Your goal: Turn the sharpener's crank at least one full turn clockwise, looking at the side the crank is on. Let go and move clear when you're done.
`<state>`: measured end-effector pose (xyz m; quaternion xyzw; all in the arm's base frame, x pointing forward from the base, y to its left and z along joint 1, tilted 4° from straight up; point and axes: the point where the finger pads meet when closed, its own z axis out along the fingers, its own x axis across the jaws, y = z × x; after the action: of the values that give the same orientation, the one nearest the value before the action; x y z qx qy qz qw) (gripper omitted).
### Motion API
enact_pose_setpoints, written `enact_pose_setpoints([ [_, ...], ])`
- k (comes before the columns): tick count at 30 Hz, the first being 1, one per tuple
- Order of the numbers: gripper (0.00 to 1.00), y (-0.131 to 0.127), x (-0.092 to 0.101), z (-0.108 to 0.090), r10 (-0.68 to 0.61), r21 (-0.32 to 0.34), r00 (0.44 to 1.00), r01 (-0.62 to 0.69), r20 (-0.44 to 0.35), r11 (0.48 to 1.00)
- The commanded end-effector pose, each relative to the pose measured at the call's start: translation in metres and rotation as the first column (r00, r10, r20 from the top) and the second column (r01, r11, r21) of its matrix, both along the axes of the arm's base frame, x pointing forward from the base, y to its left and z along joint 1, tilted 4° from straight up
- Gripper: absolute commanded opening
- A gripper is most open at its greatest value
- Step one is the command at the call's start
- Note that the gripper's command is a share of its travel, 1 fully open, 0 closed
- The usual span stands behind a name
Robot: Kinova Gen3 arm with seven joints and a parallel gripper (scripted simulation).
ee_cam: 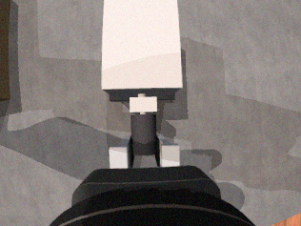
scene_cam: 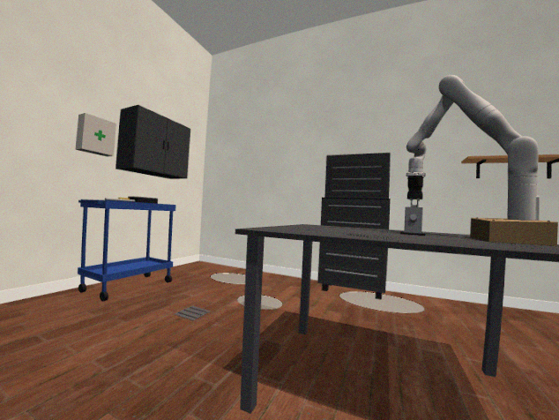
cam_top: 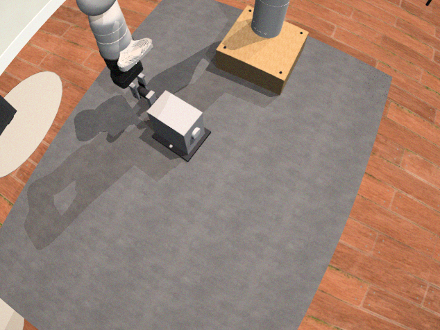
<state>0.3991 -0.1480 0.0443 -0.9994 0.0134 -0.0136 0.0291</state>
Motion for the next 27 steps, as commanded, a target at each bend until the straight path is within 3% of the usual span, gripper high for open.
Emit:
enact_pose_setpoints([
  [1,0.00,0.0018,-0.0007,-0.0005,-0.001,0.003,1.000,0.002,-0.006,1.000],
  [7,0.00,0.0018,-0.0007,-0.0005,-0.001,0.003,1.000,0.002,-0.006,1.000],
  [8,0.97,0.0018,-0.0007,-0.0005,-0.001,0.003,1.000,0.002,-0.006,1.000],
  [27,0.97,0.0017,-0.0006,-0.0003,-0.001,0.003,1.000,0.002,-0.006,1.000],
])
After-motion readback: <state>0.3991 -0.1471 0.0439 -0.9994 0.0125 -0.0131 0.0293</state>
